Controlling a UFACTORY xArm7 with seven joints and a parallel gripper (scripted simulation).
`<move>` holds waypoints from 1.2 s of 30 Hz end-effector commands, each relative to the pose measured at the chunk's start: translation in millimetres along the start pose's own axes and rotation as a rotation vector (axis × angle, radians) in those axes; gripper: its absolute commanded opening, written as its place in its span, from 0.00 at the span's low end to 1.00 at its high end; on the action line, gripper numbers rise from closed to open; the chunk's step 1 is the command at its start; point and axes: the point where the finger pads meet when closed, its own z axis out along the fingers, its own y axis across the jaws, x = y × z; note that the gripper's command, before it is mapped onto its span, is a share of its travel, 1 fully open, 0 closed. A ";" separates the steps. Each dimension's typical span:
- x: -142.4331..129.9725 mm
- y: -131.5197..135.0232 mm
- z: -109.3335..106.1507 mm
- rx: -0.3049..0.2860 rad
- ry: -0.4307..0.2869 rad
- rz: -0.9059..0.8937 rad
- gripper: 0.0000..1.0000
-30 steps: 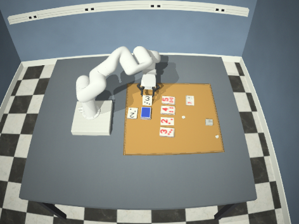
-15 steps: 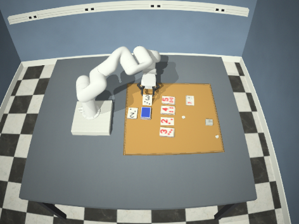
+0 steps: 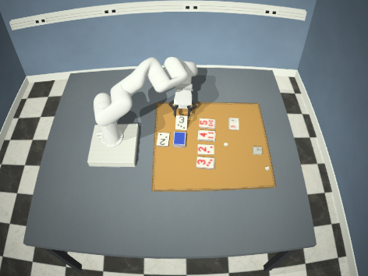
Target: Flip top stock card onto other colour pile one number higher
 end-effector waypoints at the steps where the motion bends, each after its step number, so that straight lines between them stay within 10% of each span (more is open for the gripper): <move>1: -1.4 -0.7 -3.7 0.000 -0.002 0.003 0.74; 36: -15.2 -1.0 -17.2 0.000 -0.002 0.003 0.74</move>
